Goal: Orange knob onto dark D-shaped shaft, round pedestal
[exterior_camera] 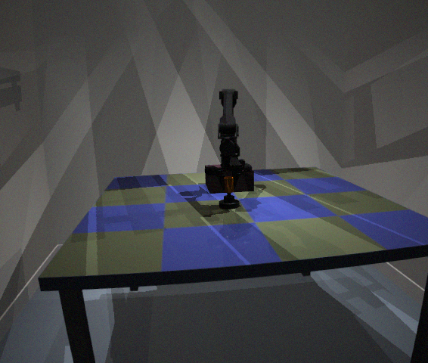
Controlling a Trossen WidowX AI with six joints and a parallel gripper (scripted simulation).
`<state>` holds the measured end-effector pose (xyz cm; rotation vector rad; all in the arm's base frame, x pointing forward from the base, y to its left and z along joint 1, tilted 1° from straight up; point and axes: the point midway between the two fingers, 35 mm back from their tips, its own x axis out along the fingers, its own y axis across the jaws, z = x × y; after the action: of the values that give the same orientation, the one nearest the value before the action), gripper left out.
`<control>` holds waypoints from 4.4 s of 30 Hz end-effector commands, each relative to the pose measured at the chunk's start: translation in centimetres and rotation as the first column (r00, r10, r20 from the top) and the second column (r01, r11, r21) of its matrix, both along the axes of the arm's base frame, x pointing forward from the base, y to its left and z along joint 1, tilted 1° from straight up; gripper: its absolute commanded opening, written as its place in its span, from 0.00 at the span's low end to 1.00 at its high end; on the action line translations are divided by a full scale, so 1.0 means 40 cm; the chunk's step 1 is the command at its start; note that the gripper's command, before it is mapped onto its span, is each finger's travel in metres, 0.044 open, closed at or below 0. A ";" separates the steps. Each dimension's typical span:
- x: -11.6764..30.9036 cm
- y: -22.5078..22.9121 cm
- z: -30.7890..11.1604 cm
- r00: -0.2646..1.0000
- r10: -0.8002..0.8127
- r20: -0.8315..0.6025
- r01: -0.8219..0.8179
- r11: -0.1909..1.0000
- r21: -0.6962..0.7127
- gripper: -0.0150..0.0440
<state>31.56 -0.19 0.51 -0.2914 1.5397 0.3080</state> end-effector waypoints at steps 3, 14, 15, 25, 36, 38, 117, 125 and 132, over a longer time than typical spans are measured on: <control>-0.007 -0.001 0.002 0.989 0.150 0.005 -0.150 0.989 -0.005 0.25; -0.003 -0.002 -0.001 0.989 0.150 0.005 -0.150 0.989 -0.006 0.25; -0.002 -0.002 -0.001 0.989 0.150 0.005 -0.150 0.989 -0.006 0.25; 0.006 -0.002 -0.004 0.989 0.150 0.005 -0.150 0.989 -0.006 0.25; 0.007 -0.002 -0.005 0.989 0.150 0.005 -0.150 0.989 -0.006 0.25; 0.006 -0.002 0.000 0.989 0.150 0.005 -0.150 0.989 -0.006 0.25; 0.005 -0.002 0.004 0.842 0.539 0.007 -0.539 0.842 -0.011 0.25; 0.007 -0.002 -0.007 0.842 0.539 0.007 -0.539 0.842 -0.011 0.25; 0.009 -0.002 -0.008 0.842 0.539 0.007 -0.539 0.842 -0.011 0.25</control>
<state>31.79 -0.21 0.20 -0.7313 1.4295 0.7434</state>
